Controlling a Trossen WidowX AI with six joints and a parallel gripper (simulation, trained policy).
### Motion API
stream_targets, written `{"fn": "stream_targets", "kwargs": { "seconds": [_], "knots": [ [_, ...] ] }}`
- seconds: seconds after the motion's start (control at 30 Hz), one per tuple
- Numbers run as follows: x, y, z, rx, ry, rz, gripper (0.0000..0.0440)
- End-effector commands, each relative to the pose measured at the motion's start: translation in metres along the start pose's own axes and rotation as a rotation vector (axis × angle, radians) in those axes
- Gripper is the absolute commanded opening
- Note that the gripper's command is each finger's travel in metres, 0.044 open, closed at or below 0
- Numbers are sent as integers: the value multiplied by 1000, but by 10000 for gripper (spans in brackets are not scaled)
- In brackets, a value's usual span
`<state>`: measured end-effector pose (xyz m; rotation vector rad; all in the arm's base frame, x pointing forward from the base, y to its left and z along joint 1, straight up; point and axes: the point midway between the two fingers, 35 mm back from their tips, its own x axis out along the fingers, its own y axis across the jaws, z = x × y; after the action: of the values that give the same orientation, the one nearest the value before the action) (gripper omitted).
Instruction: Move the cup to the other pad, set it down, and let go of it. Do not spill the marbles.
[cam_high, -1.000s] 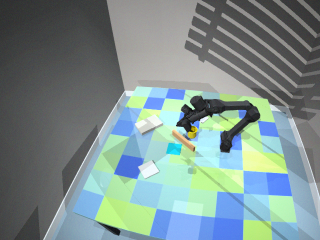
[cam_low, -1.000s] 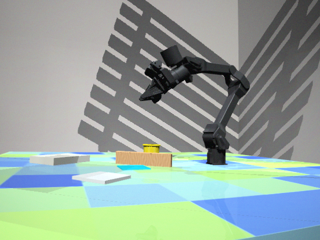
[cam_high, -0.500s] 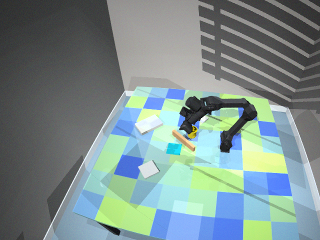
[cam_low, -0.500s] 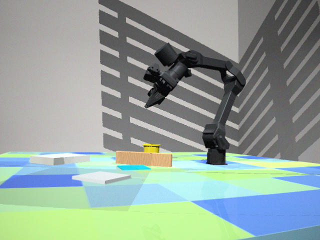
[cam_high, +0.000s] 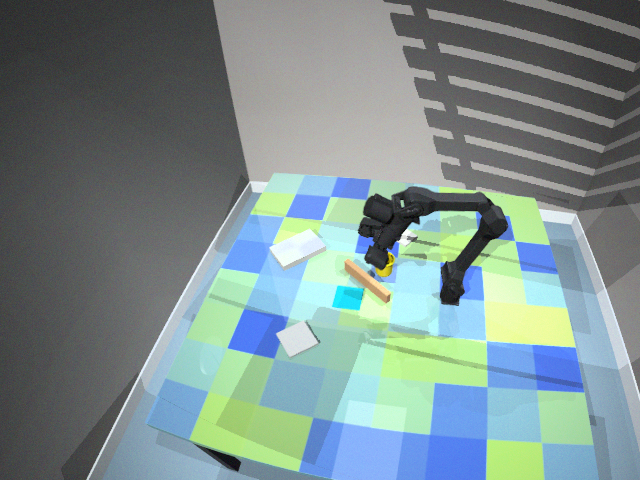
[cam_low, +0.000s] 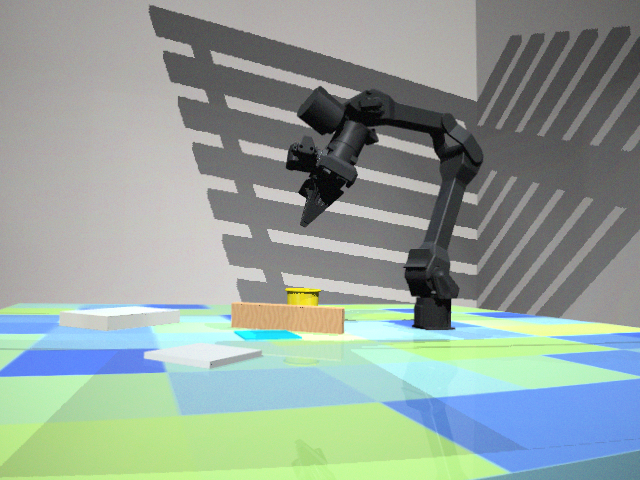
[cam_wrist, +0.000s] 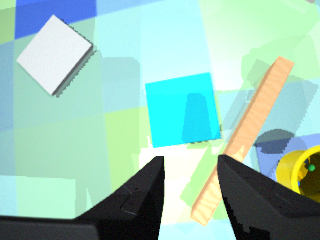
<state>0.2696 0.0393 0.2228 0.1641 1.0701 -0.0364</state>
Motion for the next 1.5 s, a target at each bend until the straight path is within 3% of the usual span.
{"fn": "stream_targets", "kwargs": {
  "seconds": [0.0,0.67,1.47],
  "knots": [
    [-2,-2,-1,-11,36,-11,127],
    [12,-30,-20,-80,297,-114,120],
    [44,-69,-45,-116,488,-171,171]
  ]
}}
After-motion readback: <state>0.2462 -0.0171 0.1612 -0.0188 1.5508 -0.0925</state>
